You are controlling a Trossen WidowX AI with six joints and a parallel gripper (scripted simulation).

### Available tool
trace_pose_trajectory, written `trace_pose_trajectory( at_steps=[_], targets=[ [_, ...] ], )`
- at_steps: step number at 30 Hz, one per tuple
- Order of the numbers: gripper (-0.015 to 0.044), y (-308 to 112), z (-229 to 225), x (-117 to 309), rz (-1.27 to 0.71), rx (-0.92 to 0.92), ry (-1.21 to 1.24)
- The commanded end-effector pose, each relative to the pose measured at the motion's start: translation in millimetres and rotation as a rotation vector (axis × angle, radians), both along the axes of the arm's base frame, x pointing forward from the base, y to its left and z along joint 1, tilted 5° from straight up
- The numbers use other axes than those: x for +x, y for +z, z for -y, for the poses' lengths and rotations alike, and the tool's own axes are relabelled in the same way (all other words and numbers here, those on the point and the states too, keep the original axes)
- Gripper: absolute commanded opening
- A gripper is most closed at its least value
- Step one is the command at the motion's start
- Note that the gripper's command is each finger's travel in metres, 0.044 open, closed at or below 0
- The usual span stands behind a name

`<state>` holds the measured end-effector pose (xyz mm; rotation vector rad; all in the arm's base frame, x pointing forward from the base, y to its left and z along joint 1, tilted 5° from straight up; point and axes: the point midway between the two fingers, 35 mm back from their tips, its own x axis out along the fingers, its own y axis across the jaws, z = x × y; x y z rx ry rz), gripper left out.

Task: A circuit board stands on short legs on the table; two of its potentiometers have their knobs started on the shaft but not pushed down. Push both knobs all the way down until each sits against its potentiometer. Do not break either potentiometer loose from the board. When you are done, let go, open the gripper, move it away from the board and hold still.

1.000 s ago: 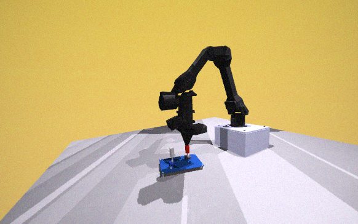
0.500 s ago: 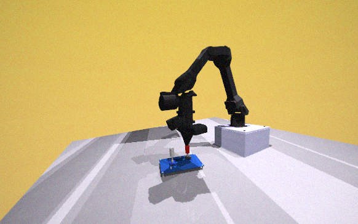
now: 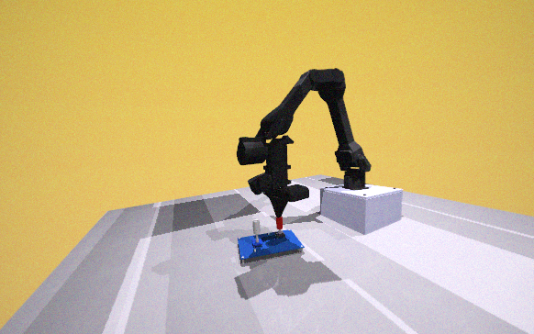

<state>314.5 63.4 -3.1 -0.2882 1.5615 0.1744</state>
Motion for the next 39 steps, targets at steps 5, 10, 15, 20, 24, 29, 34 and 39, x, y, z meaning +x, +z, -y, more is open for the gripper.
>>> trace_pose_trajectory(
  at_steps=[5, 10, 15, 20, 24, 29, 34, 39],
  targets=[
    [0.0, -6.9, 0.3, -0.4, -0.003, 0.003, 0.003],
    [0.0, -6.9, 0.3, -0.4, -0.003, 0.003, 0.003],
    [0.0, -9.0, 0.5, -0.4, -0.003, 0.003, 0.003],
    [0.0, -9.8, 0.5, -0.4, -0.003, 0.003, 0.003],
    [0.0, -9.8, 0.5, -0.4, -0.003, 0.003, 0.003],
    [0.0, -11.1, 0.6, -0.4, -0.003, 0.003, 0.003],
    [0.0, -12.7, 0.7, -0.4, -0.003, 0.003, 0.003],
    [0.0, -12.7, 0.7, -0.4, -0.003, 0.003, 0.003]
  ],
)
